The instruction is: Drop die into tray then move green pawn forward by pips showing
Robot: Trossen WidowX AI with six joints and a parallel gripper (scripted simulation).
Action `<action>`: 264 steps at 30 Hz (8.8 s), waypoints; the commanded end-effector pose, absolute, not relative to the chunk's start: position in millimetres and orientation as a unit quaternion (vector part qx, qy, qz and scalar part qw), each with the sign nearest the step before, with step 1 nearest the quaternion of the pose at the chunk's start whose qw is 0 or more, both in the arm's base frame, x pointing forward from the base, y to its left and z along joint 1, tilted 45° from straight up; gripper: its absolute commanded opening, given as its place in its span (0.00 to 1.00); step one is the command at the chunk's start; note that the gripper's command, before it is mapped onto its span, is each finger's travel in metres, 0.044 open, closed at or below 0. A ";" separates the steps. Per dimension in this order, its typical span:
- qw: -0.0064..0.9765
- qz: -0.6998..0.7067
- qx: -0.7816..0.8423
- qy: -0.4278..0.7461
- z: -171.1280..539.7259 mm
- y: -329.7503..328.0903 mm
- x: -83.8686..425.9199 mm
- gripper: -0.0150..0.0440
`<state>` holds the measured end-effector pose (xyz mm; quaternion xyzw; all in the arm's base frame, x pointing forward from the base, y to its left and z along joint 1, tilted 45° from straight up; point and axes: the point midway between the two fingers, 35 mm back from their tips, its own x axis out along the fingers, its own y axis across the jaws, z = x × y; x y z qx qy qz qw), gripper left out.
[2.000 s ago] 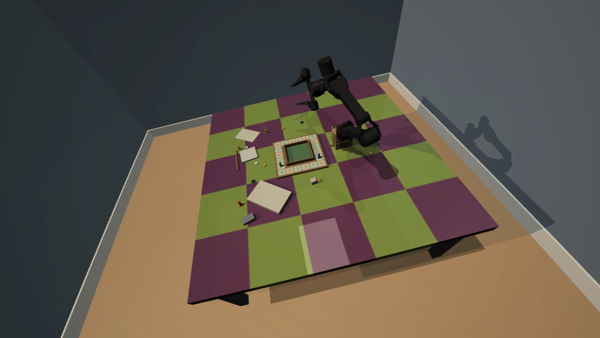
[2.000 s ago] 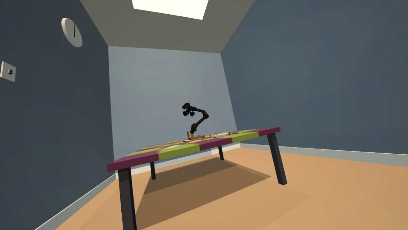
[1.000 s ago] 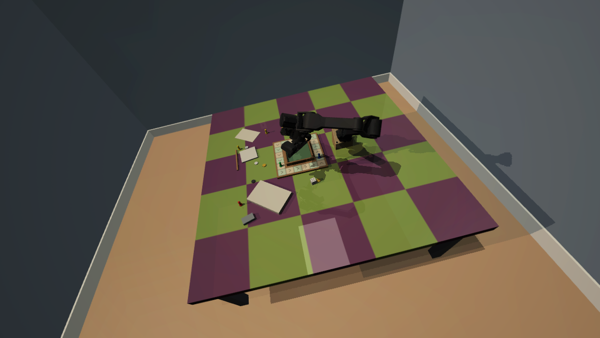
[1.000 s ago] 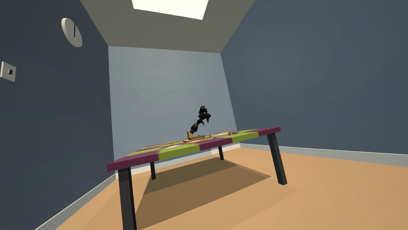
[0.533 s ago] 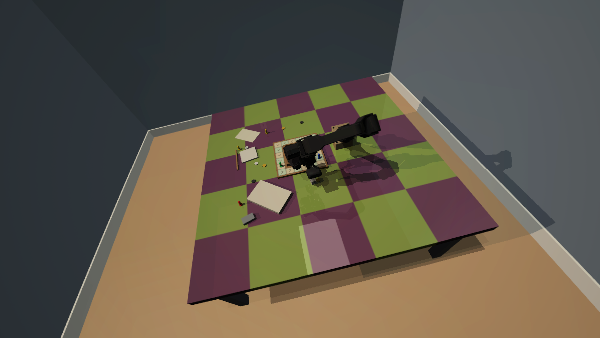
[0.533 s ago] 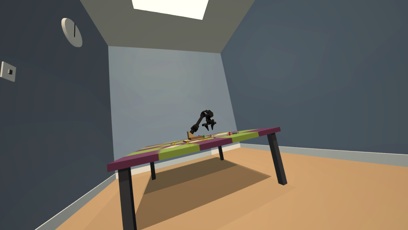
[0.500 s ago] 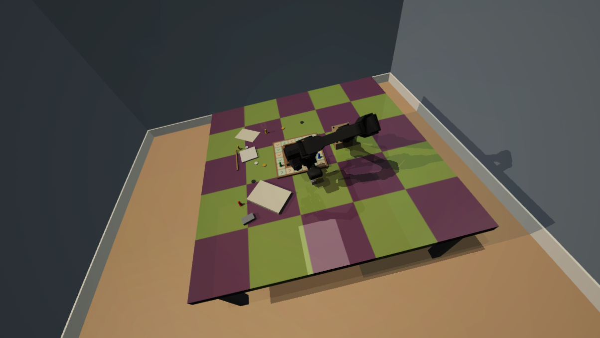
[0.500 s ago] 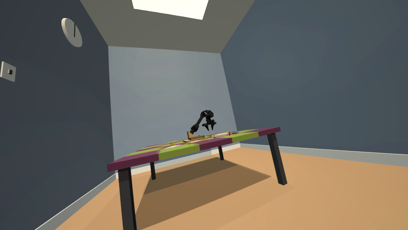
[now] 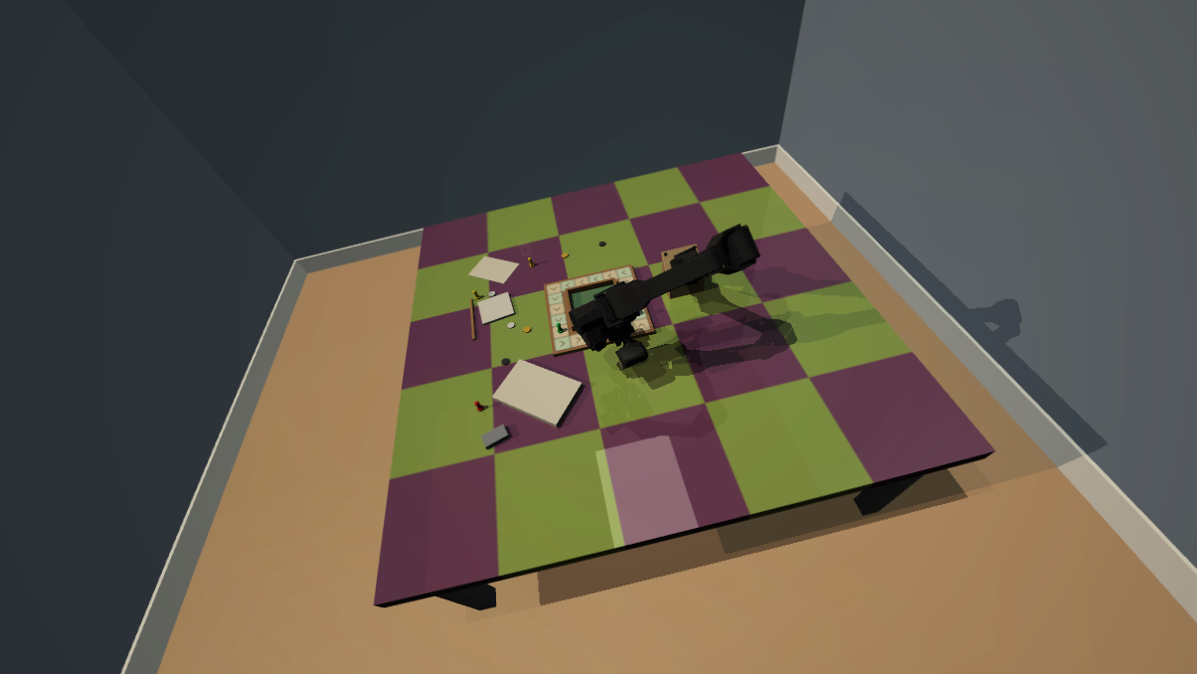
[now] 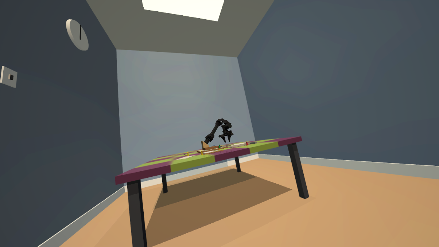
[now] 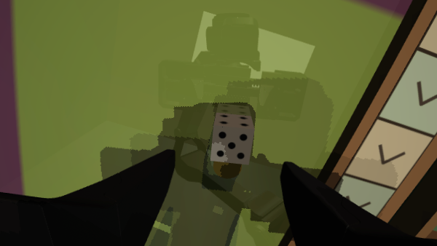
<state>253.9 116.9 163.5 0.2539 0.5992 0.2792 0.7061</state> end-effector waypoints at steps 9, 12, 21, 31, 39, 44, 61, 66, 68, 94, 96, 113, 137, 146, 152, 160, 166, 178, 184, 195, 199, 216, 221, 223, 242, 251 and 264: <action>0.705 0.277 0.253 0.602 148.7 129.8 255.2 0.72; 0.705 0.277 0.253 0.602 145.3 133.1 255.8 0.72; 0.705 0.278 0.254 0.602 135.1 143.1 257.1 0.72; 0.705 0.278 0.254 0.602 133.5 144.8 257.2 0.44; 0.705 0.278 0.254 0.602 134.0 144.2 257.3 0.29; 0.706 0.275 0.250 0.603 148.5 128.4 260.4 0.25; 0.705 0.274 0.251 0.604 212.7 69.5 252.5 0.25; 0.704 0.276 0.253 0.603 222.7 62.1 249.0 0.25; 0.702 0.268 0.260 0.607 220.4 60.3 250.5 0.25; 0.527 -0.030 0.532 0.662 126.3 -14.0 281.7 0.25; 0.508 -0.053 0.550 0.661 118.7 -19.6 281.9 0.25; 0.325 -0.237 0.674 0.620 54.7 -63.0 271.7 0.25; 0.344 -0.427 0.605 0.578 24.0 -66.3 255.9 0.25; 0.423 -0.512 0.547 0.511 21.1 -65.7 254.6 0.25; 0.474 -0.551 0.523 0.445 21.4 -65.1 255.1 0.25; 0.480 -0.554 0.521 0.437 58.7 -71.5 264.3 0.25; 0.480 -0.554 0.521 0.437 66.5 -71.8 263.9 0.25; 0.479 -0.553 0.522 0.438 65.7 -71.0 264.3 0.25; 0.479 -0.553 0.522 0.438 65.7 -71.0 264.3 0.30; 0.480 -0.555 0.520 0.437 92.0 -96.8 260.3 0.79; 0.480 -0.555 0.520 0.437 94.3 -98.9 259.7 0.97; 0.269 -0.325 0.683 0.597 44.0 -86.4 257.3 1.00; 0.405 -0.191 0.618 0.646 50.8 -80.6 288.2 0.78; 0.477 -0.109 0.568 0.662 55.1 -75.4 305.8 0.69; 0.710 0.283 0.240 0.598 75.3 -36.2 386.3 0.59; 0.710 0.283 0.240 0.598 74.0 -35.6 385.5 0.59; 0.711 0.283 0.240 0.598 57.6 -19.9 388.6 0.59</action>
